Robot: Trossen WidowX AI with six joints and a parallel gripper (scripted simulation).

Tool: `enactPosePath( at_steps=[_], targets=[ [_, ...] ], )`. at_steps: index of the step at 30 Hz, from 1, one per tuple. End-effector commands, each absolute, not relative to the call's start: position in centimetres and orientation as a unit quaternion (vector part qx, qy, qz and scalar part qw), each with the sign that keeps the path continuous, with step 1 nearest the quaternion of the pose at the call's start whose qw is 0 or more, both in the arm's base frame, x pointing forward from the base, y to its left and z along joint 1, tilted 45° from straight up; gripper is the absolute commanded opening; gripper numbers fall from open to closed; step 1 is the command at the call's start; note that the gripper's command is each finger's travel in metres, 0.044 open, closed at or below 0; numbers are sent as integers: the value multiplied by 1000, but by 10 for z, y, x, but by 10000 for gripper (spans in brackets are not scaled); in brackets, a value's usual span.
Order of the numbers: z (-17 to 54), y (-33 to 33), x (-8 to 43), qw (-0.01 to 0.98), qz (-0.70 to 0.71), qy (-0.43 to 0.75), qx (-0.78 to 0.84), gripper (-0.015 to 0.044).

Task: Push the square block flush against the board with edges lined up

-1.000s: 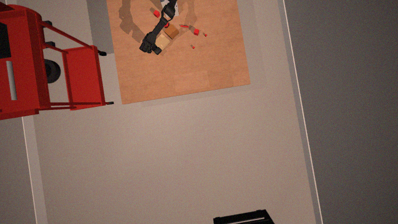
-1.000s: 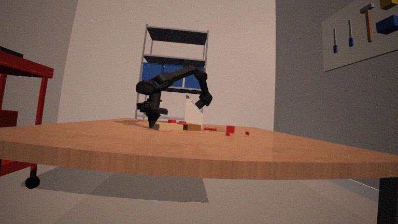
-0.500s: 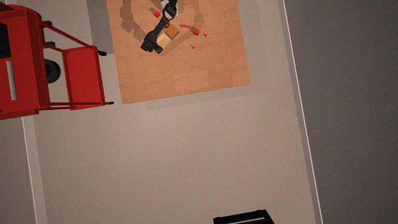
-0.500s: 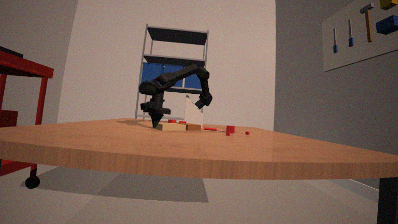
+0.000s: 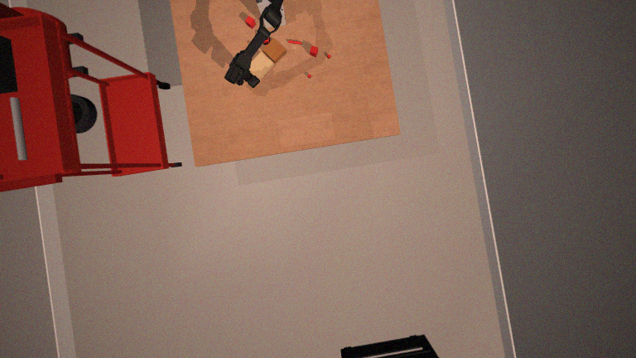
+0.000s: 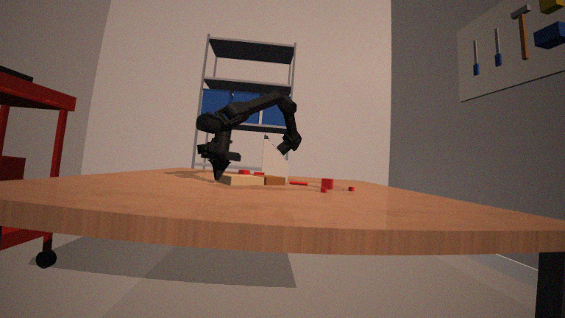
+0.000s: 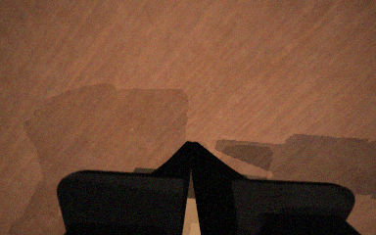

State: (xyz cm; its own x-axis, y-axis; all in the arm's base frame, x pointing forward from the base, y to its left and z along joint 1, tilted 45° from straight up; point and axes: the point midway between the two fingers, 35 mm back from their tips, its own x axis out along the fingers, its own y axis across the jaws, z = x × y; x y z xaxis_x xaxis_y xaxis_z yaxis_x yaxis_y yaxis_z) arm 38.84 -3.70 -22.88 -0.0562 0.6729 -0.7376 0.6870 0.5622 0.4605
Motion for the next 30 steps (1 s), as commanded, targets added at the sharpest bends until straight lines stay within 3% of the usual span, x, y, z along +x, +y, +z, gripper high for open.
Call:
enactPosePath(
  at_steps=[1, 30],
  targets=[
    [-238, -37, 385, 496, -15, 731, 469, 0],
    [-253, -50, 404, 508, -34, 719, 473, 0]
  ],
)
